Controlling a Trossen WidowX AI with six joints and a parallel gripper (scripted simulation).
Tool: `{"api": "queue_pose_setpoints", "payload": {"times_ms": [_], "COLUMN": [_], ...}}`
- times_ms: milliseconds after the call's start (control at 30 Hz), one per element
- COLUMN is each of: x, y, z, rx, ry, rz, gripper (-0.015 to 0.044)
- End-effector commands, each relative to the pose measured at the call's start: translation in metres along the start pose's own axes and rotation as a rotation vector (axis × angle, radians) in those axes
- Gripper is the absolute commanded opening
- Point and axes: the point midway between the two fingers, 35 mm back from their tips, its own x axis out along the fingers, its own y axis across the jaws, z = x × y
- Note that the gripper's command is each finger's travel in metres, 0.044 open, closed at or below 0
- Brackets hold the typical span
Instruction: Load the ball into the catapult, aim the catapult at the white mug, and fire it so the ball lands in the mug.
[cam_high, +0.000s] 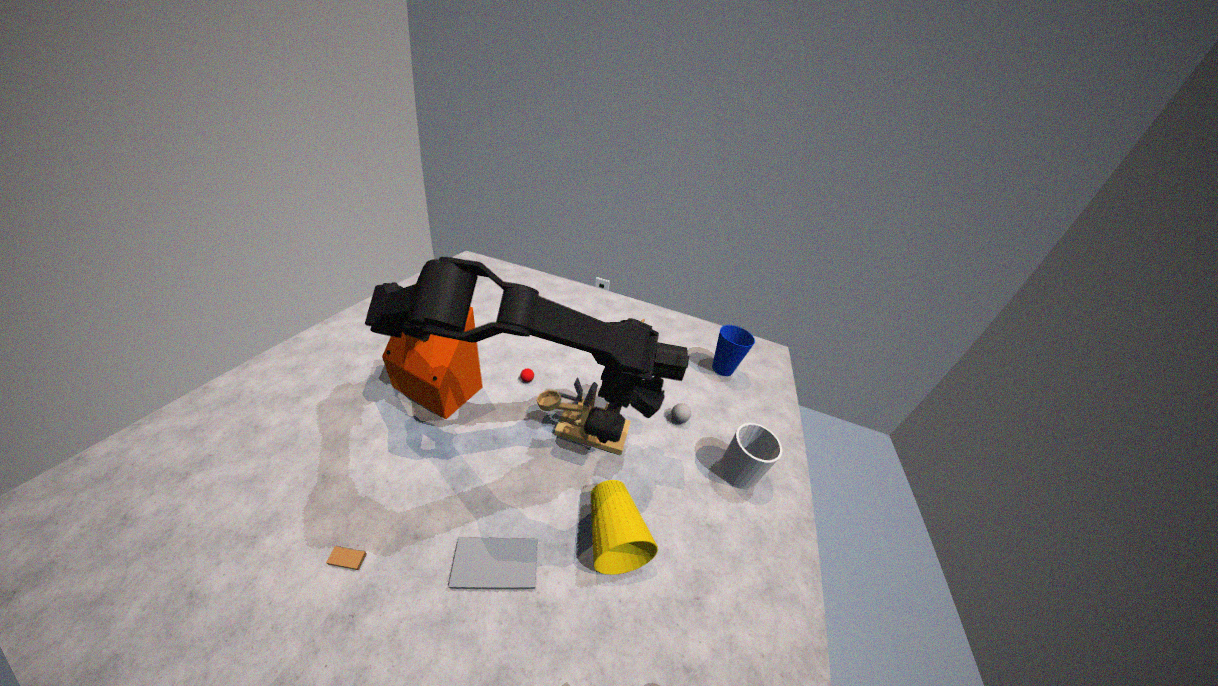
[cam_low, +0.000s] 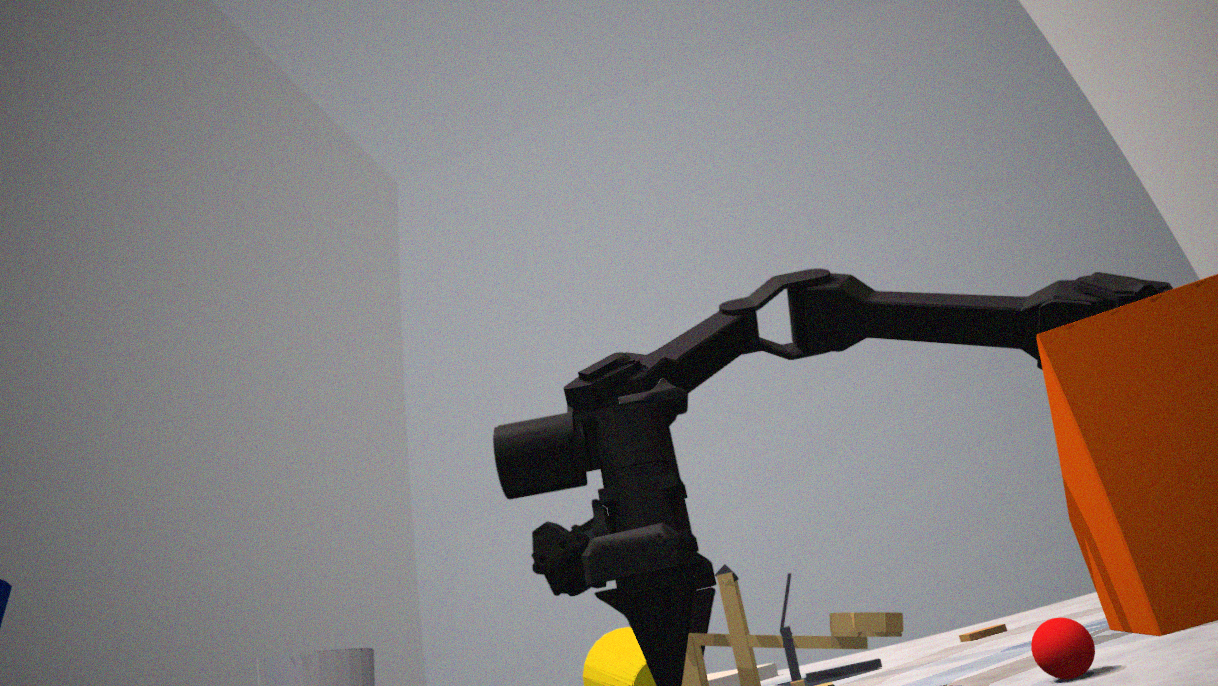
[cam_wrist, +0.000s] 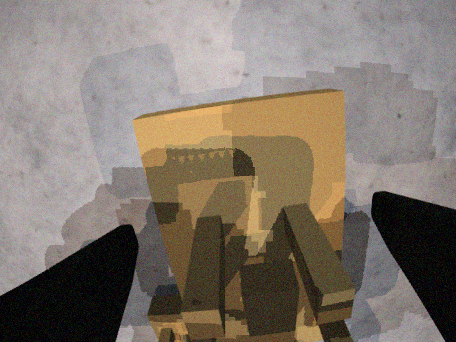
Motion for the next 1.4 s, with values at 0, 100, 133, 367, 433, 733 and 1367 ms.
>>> {"api": "queue_pose_setpoints", "payload": {"times_ms": [0, 100, 133, 367, 433, 733, 1367], "x": [0.000, 0.000, 0.000, 0.000, 0.000, -0.050, -0.027], "y": [0.000, 0.000, 0.000, 0.000, 0.000, 0.001, 0.002], "z": [0.000, 0.000, 0.000, 0.000, 0.000, 0.000, 0.001], "rx": [0.000, 0.000, 0.000, 0.000, 0.000, -0.002, -0.012], "ry": [0.000, 0.000, 0.000, 0.000, 0.000, 0.000, 0.001], "rz": [0.000, 0.000, 0.000, 0.000, 0.000, 0.003, -0.001], "gripper": [0.0414, 0.0335, 0.0309, 0.0145, 0.0131, 0.0000, 0.0000]}}
